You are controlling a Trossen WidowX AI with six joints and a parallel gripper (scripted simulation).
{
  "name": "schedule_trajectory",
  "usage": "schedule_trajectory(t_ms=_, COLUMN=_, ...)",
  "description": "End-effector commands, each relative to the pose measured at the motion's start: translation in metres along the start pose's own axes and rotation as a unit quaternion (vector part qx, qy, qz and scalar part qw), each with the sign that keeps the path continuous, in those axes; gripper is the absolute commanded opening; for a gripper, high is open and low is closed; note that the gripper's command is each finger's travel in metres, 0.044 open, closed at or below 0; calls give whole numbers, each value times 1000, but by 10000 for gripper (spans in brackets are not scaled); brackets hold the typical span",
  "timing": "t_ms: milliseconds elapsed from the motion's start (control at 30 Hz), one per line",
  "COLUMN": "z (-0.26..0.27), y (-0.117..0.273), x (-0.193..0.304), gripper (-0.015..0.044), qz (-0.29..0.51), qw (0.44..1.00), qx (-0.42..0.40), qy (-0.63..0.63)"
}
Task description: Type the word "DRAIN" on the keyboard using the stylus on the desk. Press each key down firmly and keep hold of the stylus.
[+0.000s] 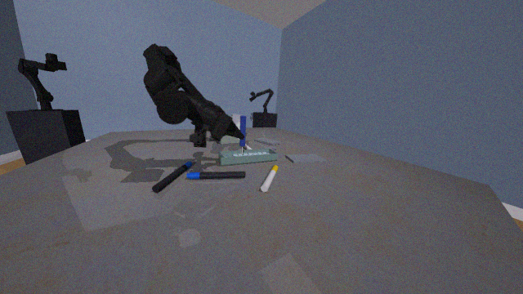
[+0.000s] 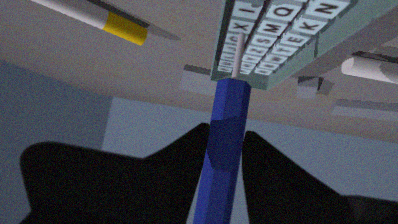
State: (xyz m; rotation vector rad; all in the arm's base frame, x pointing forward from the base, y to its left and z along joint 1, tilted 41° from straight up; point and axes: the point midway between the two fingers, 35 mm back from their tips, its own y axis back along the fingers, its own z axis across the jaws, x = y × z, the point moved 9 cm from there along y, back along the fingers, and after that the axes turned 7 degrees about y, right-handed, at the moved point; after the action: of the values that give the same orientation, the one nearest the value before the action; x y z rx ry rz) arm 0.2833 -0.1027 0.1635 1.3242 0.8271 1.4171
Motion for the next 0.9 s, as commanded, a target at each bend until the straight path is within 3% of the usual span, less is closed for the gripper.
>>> schedule_trajectory(t_ms=0, z=0, y=-3, x=-2, gripper=81, qz=1, qw=1000, qx=4, qy=0)
schedule_trajectory(t_ms=867, z=-1, y=-6, x=-7, gripper=81, qz=1, qw=1000, qx=4, qy=0)
